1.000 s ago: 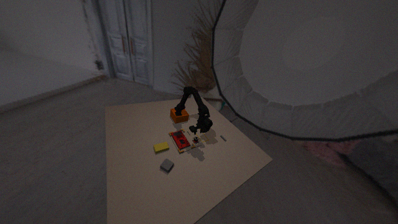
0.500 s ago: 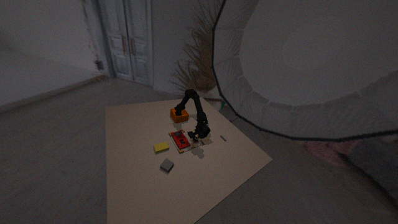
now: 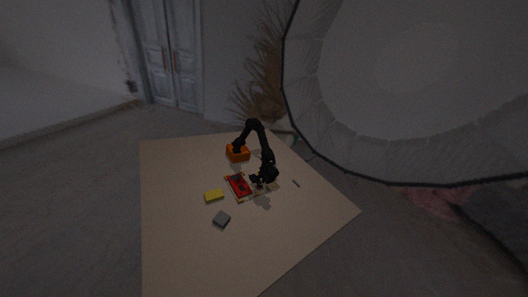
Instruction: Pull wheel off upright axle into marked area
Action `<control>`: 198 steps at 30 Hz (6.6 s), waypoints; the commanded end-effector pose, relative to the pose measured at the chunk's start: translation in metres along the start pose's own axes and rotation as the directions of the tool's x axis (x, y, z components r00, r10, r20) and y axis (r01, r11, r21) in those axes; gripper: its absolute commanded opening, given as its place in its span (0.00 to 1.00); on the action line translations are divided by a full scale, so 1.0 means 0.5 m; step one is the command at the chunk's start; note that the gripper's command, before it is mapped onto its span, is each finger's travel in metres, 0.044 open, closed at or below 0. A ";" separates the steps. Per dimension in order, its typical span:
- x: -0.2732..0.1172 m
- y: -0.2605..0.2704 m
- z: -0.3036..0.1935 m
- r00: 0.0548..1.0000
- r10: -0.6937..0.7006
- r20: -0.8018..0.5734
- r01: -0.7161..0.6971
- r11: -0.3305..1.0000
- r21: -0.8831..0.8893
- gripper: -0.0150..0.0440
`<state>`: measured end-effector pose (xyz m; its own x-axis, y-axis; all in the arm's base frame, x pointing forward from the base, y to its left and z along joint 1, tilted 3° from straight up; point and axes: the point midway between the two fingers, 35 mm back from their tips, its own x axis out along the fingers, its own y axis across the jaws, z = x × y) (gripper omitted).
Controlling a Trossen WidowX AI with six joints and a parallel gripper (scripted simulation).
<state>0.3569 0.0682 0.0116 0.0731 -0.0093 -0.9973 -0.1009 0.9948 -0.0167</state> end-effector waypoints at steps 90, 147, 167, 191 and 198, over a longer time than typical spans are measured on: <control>-0.061 0.000 0.000 1.000 0.004 0.008 -0.004 1.000 -0.003 0.25; -0.132 0.207 -0.116 1.000 0.014 0.006 -0.014 1.000 -0.004 0.25; 0.048 0.210 -0.114 1.000 0.013 0.006 -0.013 1.000 -0.004 0.25; -0.047 0.210 -0.115 1.000 0.014 0.005 -0.014 1.000 -0.003 0.76; -0.062 0.201 -0.137 1.000 0.018 0.007 -0.018 1.000 -0.007 0.90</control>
<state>0.2881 0.1678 0.0330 0.0932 0.0188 -0.9955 -0.1097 0.9939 0.0085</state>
